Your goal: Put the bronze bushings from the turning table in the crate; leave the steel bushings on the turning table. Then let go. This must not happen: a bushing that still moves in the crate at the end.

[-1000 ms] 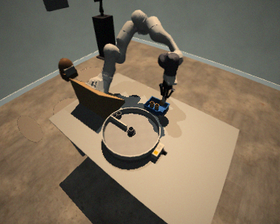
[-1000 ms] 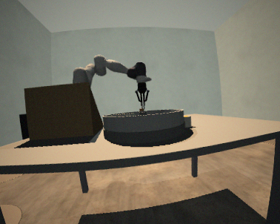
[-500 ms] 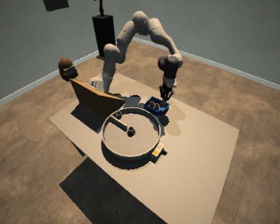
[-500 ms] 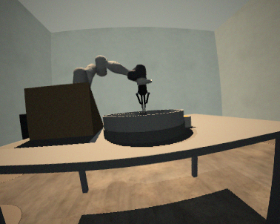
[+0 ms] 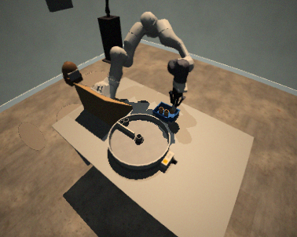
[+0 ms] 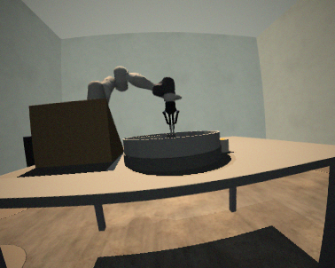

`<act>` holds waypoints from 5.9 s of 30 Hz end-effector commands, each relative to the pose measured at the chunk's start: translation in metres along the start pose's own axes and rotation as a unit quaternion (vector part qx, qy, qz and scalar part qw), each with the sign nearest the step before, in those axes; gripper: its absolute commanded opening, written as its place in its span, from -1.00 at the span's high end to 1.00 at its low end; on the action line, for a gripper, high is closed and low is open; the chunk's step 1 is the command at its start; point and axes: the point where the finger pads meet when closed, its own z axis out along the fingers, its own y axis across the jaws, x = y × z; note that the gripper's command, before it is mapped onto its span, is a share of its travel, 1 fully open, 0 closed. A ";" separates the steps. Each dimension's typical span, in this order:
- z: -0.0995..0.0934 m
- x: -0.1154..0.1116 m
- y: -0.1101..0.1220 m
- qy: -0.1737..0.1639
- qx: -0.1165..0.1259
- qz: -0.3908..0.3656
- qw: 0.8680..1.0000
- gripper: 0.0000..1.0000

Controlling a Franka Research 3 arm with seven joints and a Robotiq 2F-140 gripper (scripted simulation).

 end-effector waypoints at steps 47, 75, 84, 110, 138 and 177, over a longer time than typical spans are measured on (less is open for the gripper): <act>0.039 0.001 -0.001 0.000 0.001 -0.002 1.000 1.00; 0.043 0.001 -0.001 0.000 0.001 -0.002 1.000 1.00; 0.043 0.001 -0.001 0.000 0.001 -0.002 1.000 1.00; 0.043 0.000 -0.003 0.000 0.001 -0.002 1.000 1.00; 0.043 0.000 -0.003 0.000 0.001 -0.002 1.000 1.00; 0.049 -0.001 -0.002 0.000 0.001 -0.002 1.000 1.00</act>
